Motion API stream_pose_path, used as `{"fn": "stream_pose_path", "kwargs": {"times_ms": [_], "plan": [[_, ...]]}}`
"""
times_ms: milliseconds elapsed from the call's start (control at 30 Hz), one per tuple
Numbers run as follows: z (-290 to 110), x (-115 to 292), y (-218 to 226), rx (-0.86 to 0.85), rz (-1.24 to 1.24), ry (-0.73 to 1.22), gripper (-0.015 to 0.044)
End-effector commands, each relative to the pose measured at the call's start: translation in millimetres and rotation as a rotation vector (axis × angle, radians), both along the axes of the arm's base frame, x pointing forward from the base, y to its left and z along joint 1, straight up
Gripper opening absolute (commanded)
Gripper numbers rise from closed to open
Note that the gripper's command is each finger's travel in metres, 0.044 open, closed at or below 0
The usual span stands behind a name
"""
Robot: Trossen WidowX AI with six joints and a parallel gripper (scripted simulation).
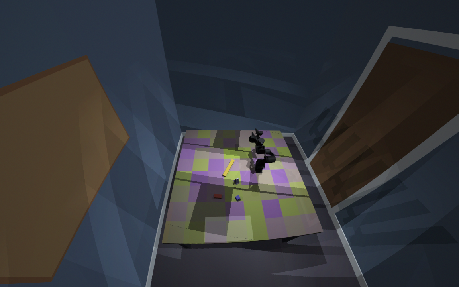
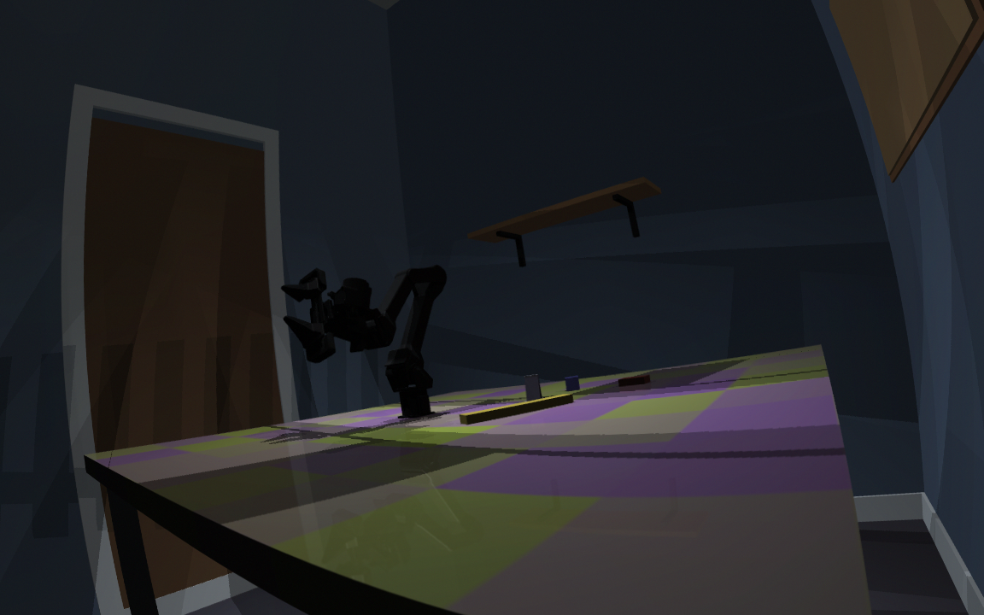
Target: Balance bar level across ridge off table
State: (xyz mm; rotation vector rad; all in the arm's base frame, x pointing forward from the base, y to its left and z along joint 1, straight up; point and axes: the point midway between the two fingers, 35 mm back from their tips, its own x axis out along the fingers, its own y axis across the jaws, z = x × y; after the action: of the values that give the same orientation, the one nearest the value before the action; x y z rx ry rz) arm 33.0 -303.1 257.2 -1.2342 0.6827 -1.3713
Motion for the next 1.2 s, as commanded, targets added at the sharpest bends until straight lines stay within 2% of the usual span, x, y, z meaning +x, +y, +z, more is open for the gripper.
{"fn": "stream_pose_path", "kwargs": {"times_ms": [0, 567, 1167], "plan": [[-5, 19, -11, 0.069, 0.049, 0.006, 0.0315], [-46, 109, -30, 0.408, 0.278, 0.097, 0.0315], [-87, 197, 3, 0.708, 0.483, 0.256, 0.0315]]}}
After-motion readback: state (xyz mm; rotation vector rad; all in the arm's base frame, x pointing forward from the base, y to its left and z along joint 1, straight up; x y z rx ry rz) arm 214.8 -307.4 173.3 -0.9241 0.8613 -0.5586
